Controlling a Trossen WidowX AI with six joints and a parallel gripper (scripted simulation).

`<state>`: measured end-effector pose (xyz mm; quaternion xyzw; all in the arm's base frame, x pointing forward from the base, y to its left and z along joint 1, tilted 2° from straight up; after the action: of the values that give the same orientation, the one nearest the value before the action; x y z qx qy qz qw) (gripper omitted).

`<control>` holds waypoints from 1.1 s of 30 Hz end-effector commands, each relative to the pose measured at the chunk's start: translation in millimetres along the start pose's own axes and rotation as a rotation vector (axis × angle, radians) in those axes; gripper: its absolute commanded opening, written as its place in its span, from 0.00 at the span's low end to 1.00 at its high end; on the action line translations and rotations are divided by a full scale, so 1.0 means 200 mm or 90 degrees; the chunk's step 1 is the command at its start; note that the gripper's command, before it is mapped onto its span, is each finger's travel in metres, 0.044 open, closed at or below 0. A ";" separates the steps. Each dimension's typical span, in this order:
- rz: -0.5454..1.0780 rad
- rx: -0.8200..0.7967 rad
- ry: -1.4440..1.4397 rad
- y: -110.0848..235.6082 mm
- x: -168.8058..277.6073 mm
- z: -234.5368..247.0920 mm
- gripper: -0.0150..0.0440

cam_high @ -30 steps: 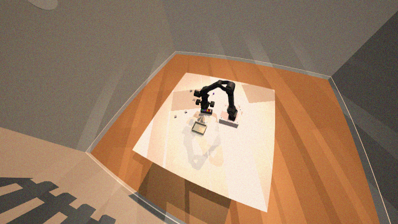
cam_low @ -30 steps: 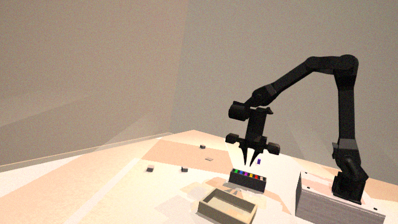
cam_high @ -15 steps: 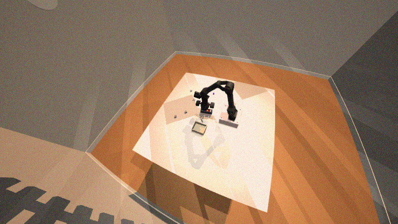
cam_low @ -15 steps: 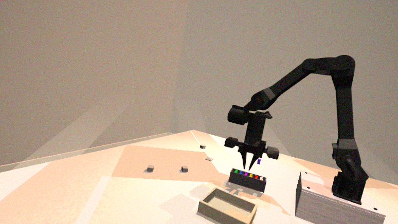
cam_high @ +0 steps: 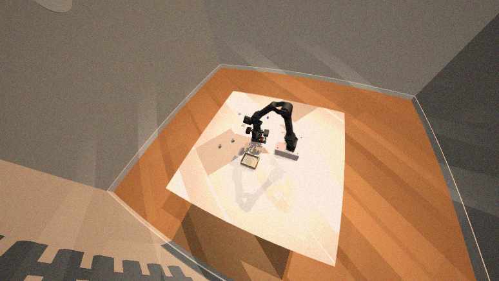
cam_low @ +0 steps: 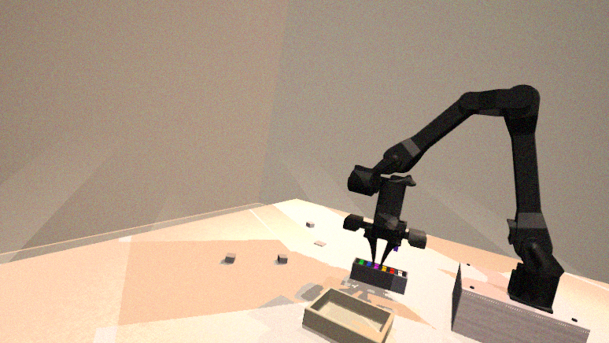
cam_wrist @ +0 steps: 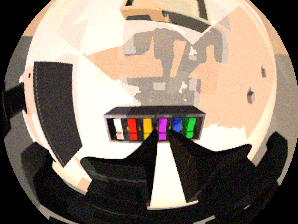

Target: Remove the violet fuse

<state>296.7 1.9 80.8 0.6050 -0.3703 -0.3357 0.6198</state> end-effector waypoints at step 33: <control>0.000 0.001 0.000 -0.05 0.00 0.00 0.25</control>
<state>297.1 1.8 71.2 0.6050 -0.3705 -0.3357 0.6197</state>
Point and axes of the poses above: the point midway between the two fingers, 35 mm back from their tips, its own y axis back along the fingers, its own z axis across the jaws, x = y × z, the point moved 8 cm from there along y, back along the fingers, and after that the axes turned 15 degrees about y, right-handed, at the moved point
